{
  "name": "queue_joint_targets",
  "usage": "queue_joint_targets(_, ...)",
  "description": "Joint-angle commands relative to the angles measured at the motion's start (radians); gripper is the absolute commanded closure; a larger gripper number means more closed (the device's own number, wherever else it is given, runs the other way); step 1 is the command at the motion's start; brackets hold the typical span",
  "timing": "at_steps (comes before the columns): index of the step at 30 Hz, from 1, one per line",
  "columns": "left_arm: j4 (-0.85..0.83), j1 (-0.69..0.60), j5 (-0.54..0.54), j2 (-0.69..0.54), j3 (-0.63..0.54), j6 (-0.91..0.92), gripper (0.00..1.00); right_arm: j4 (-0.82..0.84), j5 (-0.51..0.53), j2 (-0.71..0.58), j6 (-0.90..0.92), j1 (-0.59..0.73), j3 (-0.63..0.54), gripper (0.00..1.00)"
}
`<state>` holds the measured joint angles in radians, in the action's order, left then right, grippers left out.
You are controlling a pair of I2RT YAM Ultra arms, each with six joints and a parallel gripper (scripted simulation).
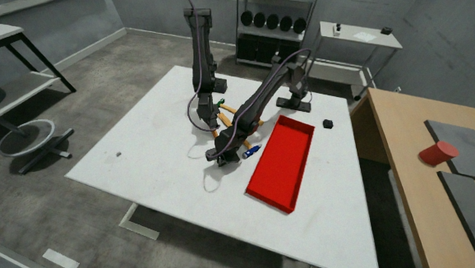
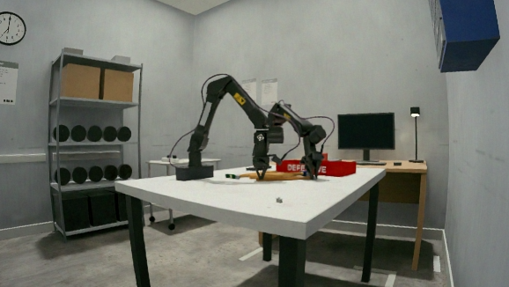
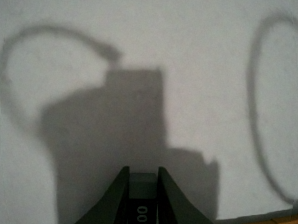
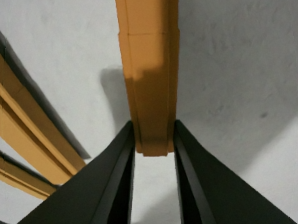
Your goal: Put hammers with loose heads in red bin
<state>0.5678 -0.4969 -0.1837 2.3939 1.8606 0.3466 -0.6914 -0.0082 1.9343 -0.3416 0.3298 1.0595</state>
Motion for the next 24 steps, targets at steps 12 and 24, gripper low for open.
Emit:
queue_joint_targets(12, -0.018, 0.000, -0.010, -0.037, -0.008, 0.002, 0.91, 0.001, 0.018, 0.010, 0.009, 0.004, -0.012, 0.83)
queue_joint_targets(24, -0.031, 0.020, 0.029, -0.040, 0.014, -0.001, 0.91, -0.055, 0.029, 0.014, 0.010, 0.002, -0.018, 0.83)
